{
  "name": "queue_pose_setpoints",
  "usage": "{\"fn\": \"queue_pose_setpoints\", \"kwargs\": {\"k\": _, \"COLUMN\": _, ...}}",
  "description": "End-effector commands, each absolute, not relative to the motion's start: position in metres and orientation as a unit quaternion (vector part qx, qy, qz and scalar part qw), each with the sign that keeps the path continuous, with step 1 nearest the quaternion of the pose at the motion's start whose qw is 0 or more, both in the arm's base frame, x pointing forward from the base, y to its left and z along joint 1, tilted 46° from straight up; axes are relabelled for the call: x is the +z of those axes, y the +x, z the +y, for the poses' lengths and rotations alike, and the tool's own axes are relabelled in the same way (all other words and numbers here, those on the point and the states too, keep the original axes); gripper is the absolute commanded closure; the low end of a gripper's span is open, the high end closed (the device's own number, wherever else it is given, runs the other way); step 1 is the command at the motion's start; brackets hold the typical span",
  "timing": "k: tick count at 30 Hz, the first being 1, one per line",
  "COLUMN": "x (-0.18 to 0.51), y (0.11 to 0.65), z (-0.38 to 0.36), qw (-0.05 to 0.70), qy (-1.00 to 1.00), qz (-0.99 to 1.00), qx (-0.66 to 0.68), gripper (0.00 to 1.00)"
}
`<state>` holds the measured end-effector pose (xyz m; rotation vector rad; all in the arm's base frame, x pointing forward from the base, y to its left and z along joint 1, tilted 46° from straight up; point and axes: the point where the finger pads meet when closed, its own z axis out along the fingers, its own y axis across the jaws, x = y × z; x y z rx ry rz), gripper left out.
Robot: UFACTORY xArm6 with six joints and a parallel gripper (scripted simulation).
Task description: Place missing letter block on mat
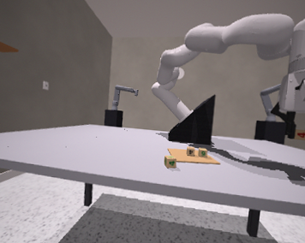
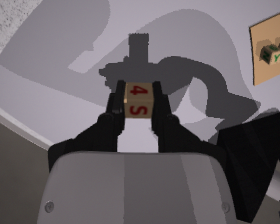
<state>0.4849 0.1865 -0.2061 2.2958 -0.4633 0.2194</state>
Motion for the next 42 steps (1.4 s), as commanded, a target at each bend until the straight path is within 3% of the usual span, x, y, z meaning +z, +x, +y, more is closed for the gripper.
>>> {"fn": "queue_pose_setpoints", "kwargs": {"k": 1, "x": -0.204, "y": 0.486, "z": 0.189, "qw": 0.383, "qy": 0.902, "qz": -0.182, "qx": 0.088, "gripper": 0.79}}
{"fn": "queue_pose_setpoints", "kwargs": {"k": 20, "x": -0.197, "y": 0.489, "z": 0.185, "qw": 0.377, "qy": 0.89, "qz": -0.232, "qx": 0.109, "gripper": 0.79}}
{"fn": "queue_pose_setpoints", "kwargs": {"k": 42, "x": -0.159, "y": 0.5, "z": 0.16, "qw": 0.326, "qy": 0.777, "qz": -0.491, "qx": 0.22, "gripper": 0.79}}
